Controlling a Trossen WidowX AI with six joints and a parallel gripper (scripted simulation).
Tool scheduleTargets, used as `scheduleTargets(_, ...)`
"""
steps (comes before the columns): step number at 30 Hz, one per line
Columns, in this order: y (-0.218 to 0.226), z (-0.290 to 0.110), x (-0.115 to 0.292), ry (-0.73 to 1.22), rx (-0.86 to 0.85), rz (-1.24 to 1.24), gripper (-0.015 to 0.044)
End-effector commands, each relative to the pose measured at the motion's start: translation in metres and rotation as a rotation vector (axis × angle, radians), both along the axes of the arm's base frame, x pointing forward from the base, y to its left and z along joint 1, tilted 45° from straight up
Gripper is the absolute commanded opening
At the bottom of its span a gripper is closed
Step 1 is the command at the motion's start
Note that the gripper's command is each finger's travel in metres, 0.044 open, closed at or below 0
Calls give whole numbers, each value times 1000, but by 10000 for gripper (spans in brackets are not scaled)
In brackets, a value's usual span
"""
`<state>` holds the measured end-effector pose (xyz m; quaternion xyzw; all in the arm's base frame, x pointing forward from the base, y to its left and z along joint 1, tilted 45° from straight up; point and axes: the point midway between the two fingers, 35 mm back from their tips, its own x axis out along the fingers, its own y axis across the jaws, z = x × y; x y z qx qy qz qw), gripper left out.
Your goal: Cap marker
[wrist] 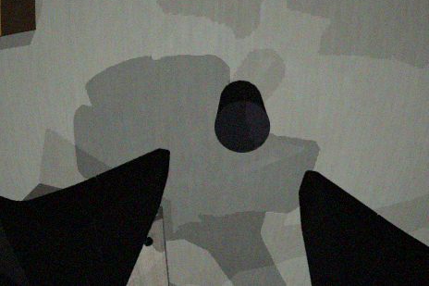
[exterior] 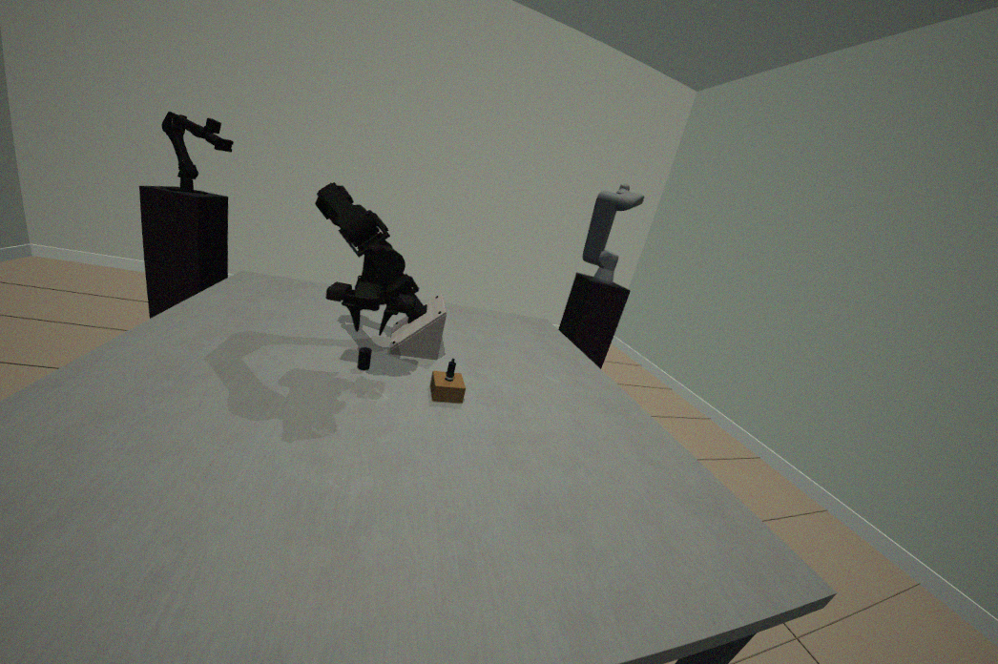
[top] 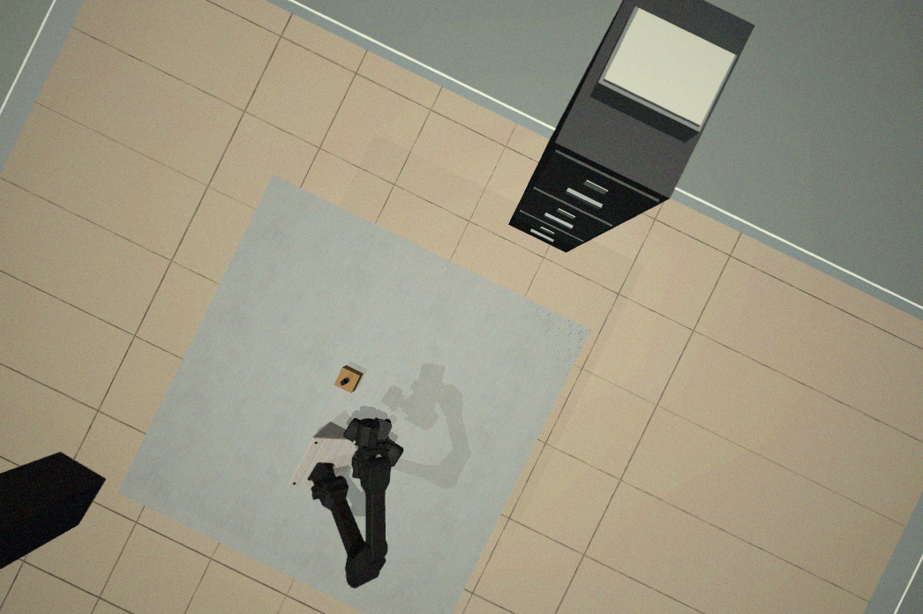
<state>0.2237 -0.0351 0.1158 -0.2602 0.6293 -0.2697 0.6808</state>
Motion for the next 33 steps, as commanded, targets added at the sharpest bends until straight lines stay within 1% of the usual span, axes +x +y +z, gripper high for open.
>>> scheduleTargets(1,-10,-10,-1,8,-6,2,243)
scheduleTargets(6,-21,-19,0,8,-6,2,243)
scheduleTargets(33,-48,-46,3,7,-5,2,243)
